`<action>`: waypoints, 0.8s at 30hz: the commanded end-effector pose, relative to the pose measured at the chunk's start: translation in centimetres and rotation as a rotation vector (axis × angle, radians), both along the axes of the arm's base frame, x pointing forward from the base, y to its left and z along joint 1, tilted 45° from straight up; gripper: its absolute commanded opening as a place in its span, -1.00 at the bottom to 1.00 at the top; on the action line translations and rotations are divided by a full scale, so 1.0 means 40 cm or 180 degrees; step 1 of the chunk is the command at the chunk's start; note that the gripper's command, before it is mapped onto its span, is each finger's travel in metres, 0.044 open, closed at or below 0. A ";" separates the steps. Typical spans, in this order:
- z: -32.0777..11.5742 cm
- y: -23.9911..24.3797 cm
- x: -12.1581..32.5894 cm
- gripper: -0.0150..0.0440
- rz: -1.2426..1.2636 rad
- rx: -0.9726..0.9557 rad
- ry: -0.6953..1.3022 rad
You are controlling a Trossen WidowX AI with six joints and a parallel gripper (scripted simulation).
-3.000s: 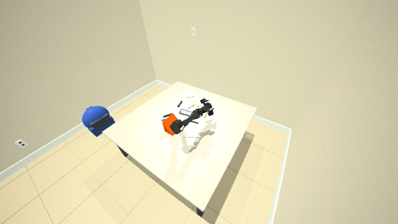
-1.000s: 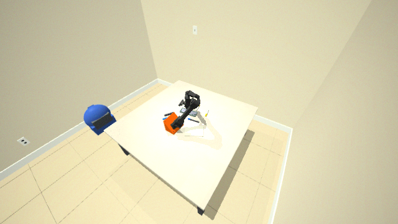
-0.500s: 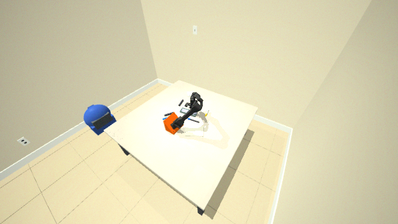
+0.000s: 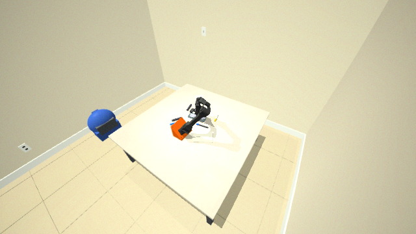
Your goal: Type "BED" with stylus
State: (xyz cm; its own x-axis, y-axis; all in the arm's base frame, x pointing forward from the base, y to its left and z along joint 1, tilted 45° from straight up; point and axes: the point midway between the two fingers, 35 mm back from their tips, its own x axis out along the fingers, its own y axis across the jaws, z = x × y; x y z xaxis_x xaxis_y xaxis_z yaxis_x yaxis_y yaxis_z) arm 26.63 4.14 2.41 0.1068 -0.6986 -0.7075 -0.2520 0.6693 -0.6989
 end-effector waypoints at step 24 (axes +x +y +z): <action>-0.115 0.157 -0.050 -0.49 -0.0003 0.0052 -0.0040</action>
State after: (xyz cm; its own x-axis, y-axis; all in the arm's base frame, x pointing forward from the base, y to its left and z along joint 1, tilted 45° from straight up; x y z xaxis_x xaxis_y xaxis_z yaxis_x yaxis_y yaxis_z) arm 24.72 9.67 -2.64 0.1160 -0.6884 -0.7160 -0.2407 0.6799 -0.6927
